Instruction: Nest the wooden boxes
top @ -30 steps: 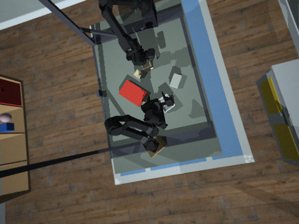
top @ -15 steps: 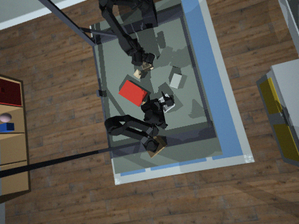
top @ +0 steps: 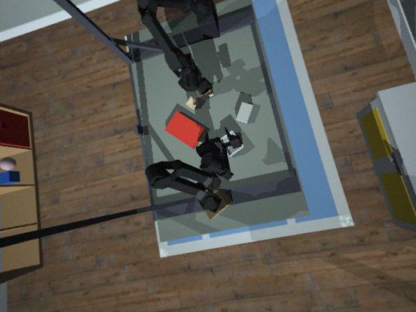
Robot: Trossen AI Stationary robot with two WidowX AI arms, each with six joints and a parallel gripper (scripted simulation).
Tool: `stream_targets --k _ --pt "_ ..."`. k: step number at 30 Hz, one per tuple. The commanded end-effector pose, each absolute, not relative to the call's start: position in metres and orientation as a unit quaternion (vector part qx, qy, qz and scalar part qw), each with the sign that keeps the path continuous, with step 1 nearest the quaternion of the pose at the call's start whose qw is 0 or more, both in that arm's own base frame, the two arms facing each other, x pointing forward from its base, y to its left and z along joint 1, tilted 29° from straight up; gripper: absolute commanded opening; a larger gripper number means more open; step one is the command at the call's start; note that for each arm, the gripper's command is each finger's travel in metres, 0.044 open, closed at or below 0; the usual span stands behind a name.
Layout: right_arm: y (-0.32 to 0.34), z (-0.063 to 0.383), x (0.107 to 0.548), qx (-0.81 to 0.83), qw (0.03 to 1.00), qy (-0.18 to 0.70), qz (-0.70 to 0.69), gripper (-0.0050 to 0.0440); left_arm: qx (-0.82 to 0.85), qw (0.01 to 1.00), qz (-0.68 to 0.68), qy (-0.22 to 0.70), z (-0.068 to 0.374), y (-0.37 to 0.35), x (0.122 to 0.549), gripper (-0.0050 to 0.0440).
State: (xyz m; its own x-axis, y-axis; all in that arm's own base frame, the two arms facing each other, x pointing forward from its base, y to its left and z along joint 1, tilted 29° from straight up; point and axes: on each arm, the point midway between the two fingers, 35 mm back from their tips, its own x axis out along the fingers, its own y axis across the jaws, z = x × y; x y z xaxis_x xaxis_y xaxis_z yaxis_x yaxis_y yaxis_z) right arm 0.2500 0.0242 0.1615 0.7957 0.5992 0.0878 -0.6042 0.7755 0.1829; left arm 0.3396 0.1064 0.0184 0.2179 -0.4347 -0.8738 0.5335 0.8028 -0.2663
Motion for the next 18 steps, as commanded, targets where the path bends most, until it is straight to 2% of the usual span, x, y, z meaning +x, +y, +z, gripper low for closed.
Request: stream_targets --k 1,18 --pt "0.0241 0.1644 0.2493 0.098 0.942 -0.017 0.320 0.0400 0.120 0.776 -0.354 0.508 0.0250 0.1095 0.3441 0.0250" --pt "0.0241 0.1644 0.2493 0.098 0.942 -0.017 0.320 0.0400 0.316 0.719 -0.473 0.400 0.0249 0.1095 0.3441 0.0250"
